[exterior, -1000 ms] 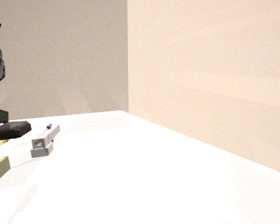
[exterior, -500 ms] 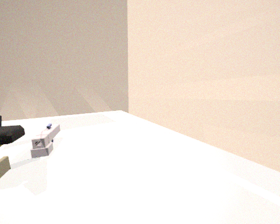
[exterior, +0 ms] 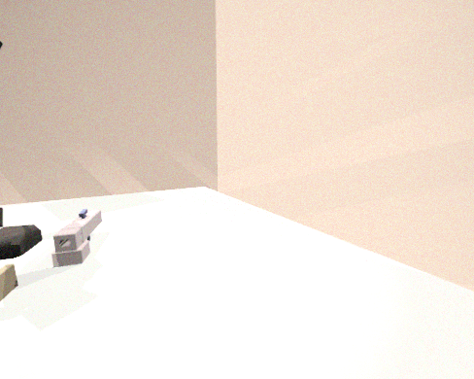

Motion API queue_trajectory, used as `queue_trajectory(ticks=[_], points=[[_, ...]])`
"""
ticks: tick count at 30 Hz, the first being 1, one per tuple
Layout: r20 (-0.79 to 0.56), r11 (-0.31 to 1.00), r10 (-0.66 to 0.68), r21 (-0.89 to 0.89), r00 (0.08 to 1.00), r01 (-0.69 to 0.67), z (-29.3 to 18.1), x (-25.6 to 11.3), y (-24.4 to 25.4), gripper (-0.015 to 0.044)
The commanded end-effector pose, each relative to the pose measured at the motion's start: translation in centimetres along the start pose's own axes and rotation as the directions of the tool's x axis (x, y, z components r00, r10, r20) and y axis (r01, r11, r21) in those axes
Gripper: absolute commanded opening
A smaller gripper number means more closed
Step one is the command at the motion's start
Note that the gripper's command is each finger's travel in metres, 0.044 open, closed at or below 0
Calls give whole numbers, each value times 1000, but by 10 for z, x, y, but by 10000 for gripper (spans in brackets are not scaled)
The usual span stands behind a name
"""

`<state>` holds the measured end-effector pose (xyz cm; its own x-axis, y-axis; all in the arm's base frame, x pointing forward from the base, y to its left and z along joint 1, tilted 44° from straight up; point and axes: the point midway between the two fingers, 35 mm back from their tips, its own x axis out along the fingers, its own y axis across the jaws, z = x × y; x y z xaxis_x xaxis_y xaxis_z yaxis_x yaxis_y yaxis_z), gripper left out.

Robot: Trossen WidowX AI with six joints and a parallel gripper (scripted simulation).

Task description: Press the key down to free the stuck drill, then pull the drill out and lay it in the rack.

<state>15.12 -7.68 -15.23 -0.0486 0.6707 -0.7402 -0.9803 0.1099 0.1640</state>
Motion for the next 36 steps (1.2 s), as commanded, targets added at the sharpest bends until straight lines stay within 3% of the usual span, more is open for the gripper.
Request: queue_trajectory(ticks=[1, 16, 32, 36], points=[[5, 1000, -3, 5, 1000, 3, 1, 5, 0, 0], [6, 1000, -3, 5, 1000, 3, 2, 23, -1, 0], [1, 1000, -2, 0, 1000, 2, 0, 18, -1, 420], [4, 1000, -3, 3, 1000, 3, 0, 4, -1, 440]])
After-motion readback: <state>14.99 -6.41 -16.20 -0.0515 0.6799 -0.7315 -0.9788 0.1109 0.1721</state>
